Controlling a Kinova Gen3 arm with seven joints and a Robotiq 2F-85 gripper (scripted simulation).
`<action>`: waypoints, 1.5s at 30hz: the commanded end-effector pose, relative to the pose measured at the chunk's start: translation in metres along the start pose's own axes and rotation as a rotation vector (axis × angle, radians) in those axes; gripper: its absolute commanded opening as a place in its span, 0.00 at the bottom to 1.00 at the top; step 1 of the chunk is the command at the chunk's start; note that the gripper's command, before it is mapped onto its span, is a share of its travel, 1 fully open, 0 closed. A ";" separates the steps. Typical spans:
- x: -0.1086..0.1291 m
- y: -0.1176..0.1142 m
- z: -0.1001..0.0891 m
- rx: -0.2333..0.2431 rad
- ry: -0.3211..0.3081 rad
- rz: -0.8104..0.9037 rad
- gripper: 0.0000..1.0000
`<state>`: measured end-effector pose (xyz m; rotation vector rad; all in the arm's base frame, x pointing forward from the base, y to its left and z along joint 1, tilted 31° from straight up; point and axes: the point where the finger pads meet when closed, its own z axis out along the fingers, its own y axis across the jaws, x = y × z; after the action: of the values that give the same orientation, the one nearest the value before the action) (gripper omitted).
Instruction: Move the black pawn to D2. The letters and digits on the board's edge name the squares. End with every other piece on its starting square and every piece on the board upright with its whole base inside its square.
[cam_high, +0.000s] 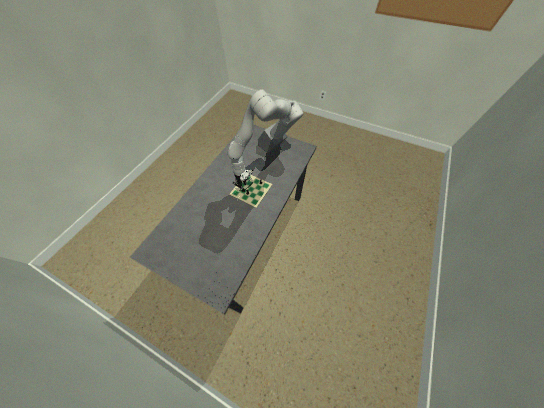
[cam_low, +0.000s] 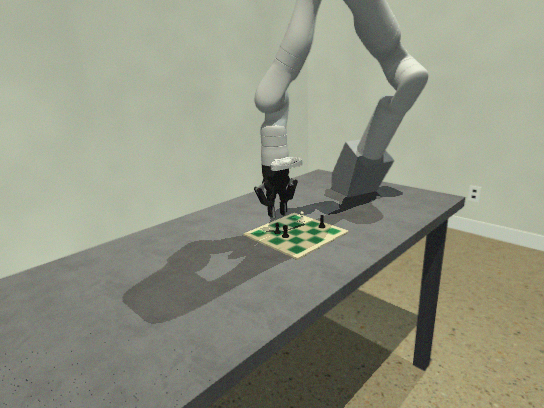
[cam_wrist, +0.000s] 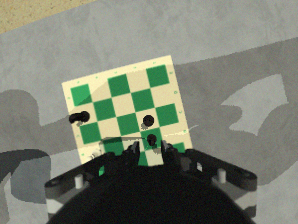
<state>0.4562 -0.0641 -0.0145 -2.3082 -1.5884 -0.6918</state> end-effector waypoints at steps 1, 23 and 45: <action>0.000 0.002 0.006 -0.004 -0.002 -0.006 0.34; 0.000 0.003 0.011 -0.007 -0.003 -0.008 0.34; 0.000 0.003 0.011 -0.007 -0.003 -0.008 0.34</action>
<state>0.4586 -0.0582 -0.0231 -2.3051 -1.5909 -0.6911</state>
